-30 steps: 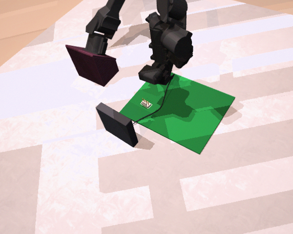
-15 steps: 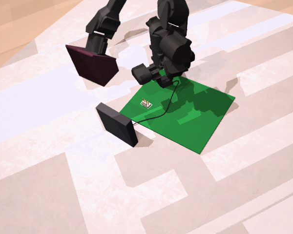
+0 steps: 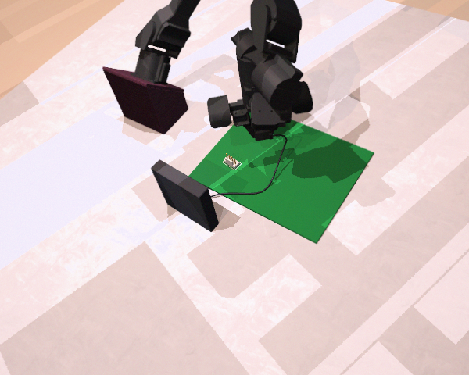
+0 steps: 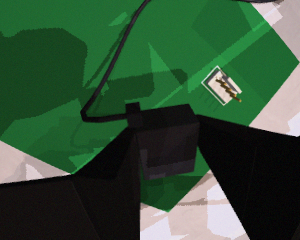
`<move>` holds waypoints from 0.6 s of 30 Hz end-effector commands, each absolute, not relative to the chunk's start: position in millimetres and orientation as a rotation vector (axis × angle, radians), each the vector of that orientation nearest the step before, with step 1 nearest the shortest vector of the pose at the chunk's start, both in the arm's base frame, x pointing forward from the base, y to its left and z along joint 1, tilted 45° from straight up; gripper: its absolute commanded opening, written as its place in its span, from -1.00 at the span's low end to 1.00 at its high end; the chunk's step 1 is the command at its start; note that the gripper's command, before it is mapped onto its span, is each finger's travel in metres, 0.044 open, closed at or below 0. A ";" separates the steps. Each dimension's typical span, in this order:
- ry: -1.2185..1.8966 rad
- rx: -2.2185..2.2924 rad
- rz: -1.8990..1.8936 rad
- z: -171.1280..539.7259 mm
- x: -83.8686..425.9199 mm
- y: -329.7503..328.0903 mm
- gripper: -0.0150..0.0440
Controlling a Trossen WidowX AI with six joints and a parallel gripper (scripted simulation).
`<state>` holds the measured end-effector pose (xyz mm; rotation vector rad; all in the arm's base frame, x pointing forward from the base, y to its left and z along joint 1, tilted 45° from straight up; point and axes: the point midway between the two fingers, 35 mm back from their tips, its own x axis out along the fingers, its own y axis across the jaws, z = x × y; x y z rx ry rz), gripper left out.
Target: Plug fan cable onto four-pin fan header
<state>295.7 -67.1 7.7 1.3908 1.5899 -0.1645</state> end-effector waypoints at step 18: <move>1.607 1.202 -0.357 -15.2 289.1 -54.2 -0.49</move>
